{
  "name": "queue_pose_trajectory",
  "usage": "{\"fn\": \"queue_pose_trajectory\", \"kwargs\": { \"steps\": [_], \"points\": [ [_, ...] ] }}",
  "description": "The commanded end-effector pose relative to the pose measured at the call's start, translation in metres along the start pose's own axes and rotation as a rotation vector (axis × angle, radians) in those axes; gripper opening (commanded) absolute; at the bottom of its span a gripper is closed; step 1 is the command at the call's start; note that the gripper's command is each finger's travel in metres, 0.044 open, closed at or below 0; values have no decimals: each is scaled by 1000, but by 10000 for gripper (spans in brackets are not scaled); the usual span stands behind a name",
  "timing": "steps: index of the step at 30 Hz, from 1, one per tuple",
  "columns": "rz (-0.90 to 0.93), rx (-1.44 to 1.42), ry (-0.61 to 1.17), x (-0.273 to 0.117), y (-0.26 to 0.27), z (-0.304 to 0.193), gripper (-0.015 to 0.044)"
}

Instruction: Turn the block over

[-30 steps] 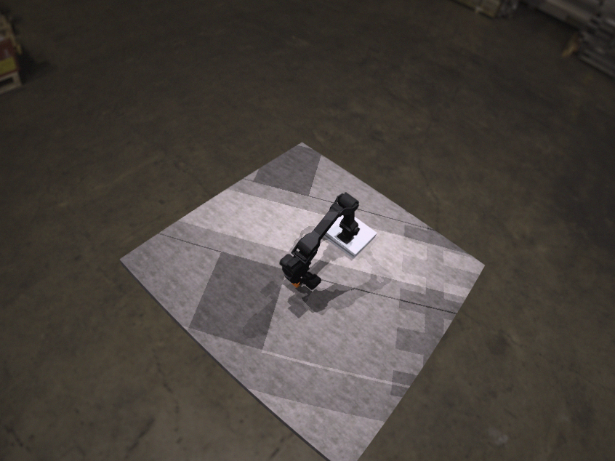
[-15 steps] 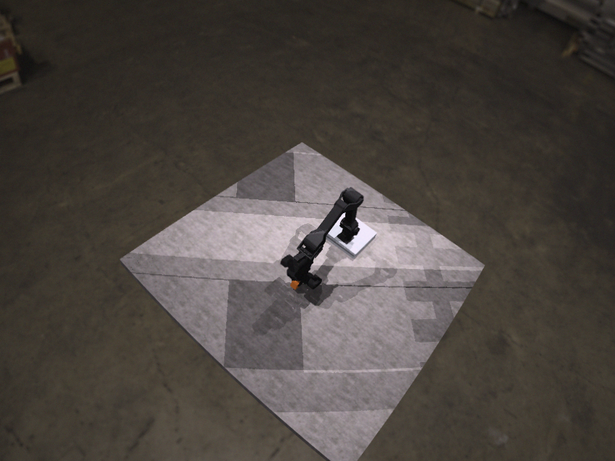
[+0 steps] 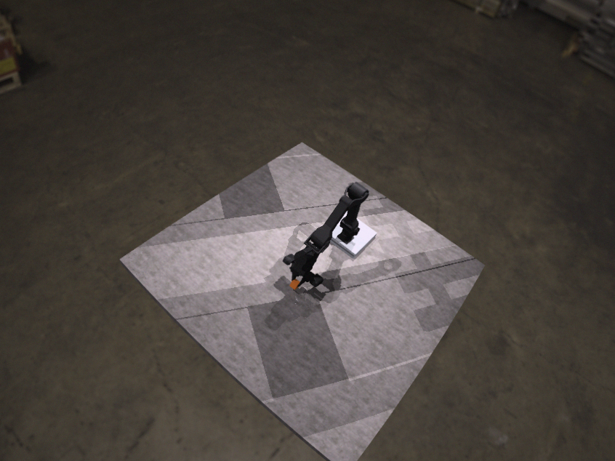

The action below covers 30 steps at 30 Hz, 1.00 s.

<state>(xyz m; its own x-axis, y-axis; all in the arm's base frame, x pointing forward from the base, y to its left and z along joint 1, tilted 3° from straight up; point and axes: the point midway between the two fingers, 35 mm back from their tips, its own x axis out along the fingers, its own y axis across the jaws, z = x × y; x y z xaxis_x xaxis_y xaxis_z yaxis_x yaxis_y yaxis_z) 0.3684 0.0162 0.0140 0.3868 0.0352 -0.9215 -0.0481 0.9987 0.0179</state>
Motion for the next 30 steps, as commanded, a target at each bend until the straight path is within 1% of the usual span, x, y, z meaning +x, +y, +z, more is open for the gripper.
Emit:
{"fn": "queue_pose_trajectory", "kwargs": {
  "steps": [1,10,20,30],
  "points": [
    [4,5,-74,-4,1,0,0],
    [4,5,-106,-3,1,0,0],
    [3,5,-252,19,0,1,0],
    [2,5,-401,30,0,-3,0]
  ]
}}
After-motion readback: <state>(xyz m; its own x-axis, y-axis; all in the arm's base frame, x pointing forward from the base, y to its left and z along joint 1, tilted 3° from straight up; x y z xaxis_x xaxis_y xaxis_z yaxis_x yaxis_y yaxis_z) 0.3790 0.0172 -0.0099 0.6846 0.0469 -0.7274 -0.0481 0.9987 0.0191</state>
